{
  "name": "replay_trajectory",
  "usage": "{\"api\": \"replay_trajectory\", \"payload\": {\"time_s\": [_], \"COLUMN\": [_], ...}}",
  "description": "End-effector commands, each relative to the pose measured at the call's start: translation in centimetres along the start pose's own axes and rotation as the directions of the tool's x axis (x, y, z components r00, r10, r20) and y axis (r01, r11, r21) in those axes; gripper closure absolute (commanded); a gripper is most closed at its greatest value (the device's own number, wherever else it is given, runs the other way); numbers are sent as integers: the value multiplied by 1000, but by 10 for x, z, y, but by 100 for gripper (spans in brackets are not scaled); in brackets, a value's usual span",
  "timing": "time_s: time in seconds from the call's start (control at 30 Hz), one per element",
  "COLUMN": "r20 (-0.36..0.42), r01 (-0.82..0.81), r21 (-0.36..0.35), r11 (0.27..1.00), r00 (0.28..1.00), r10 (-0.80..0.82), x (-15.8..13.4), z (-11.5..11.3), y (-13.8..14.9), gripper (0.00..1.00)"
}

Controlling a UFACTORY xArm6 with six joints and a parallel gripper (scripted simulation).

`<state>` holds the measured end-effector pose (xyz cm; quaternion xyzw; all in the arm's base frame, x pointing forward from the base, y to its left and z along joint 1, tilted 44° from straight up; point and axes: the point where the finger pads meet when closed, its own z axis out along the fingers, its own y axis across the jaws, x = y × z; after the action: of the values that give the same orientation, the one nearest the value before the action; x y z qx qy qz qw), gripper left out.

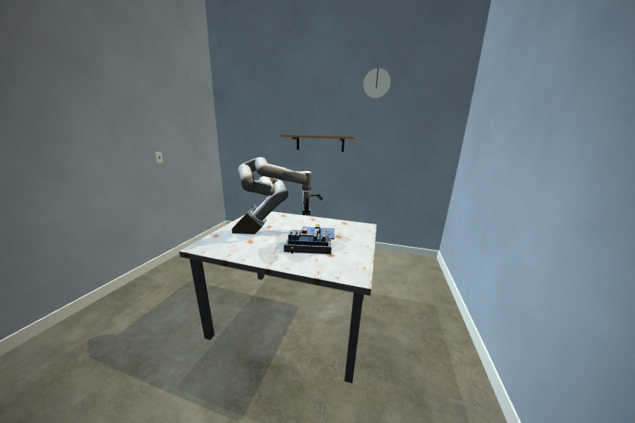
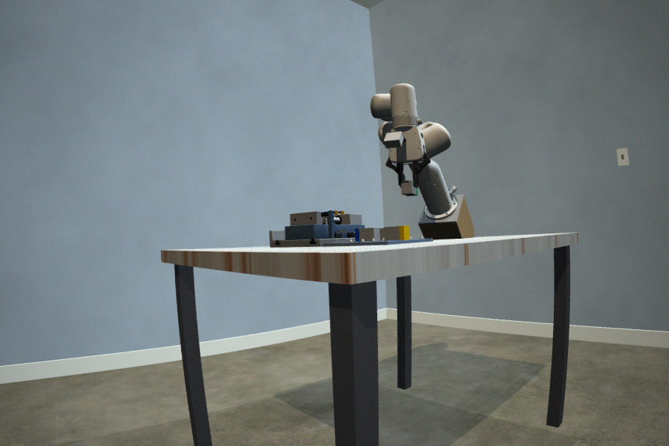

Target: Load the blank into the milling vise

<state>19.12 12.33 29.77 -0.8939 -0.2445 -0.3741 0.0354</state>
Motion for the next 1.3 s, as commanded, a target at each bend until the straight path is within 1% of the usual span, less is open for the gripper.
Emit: {"api": "replay_trajectory", "payload": {"time_s": [0.0,0.17,0.4,0.73,0.97,1.27], "r20": [-2,-2,-2,-3,-3,-4], "r01": [83,197,197,338,338,523], "r21": [3,5,5,7,7,5], "r11": [997,980,980,941,941,853], "r00": [997,980,980,941,941,853], "r10": [-83,-197,-197,-338,-338,-523], "x": [1,1,1,1,1,1], "z": [-1,-1,-1,-1,-1,-1], "y": [0,0,0,0,0,0], "gripper": [100,100,100,100,100,100]}}
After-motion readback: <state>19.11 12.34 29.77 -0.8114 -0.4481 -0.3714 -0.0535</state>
